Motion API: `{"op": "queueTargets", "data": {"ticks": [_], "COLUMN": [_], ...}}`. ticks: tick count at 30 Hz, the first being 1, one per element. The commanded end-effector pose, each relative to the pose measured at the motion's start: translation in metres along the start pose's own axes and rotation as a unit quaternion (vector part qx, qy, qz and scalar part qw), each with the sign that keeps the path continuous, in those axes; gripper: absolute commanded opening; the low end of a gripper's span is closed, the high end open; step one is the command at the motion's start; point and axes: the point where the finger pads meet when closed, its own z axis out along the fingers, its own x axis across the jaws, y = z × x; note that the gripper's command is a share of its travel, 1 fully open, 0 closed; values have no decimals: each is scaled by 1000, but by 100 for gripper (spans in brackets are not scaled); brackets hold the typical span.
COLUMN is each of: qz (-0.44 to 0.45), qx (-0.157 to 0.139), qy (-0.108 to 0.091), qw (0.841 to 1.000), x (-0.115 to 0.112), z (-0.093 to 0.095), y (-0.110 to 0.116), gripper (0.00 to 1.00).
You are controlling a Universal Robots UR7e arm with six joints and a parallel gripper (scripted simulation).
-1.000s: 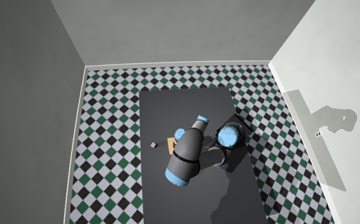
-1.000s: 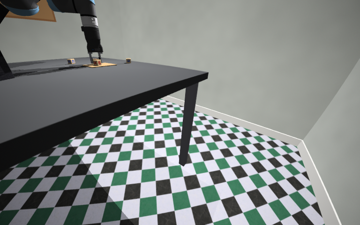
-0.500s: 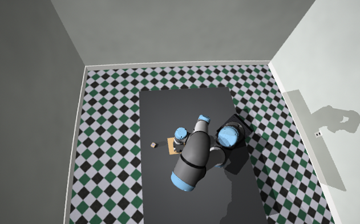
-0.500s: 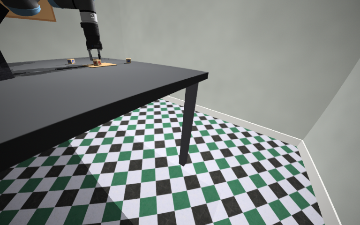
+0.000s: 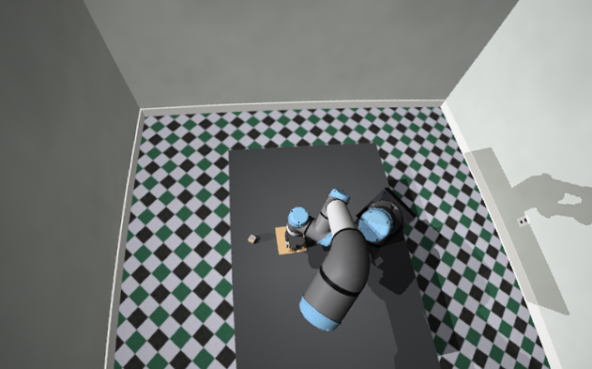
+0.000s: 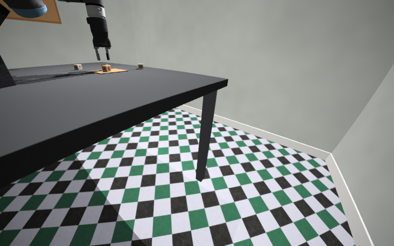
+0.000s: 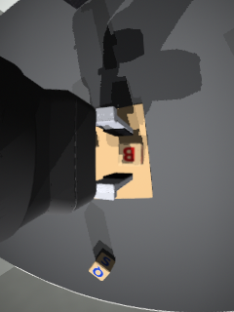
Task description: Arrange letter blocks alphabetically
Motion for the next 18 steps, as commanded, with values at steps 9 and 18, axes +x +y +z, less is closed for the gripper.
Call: {"op": "queueTargets", "data": {"ticks": [9, 18], "qz": [0, 0], "qx": [0, 0], "qy": [0, 0], "qw": [1000, 1000], "x": [0, 0], "z": [-24, -36], "y": [0, 0], "gripper": [87, 87]}}
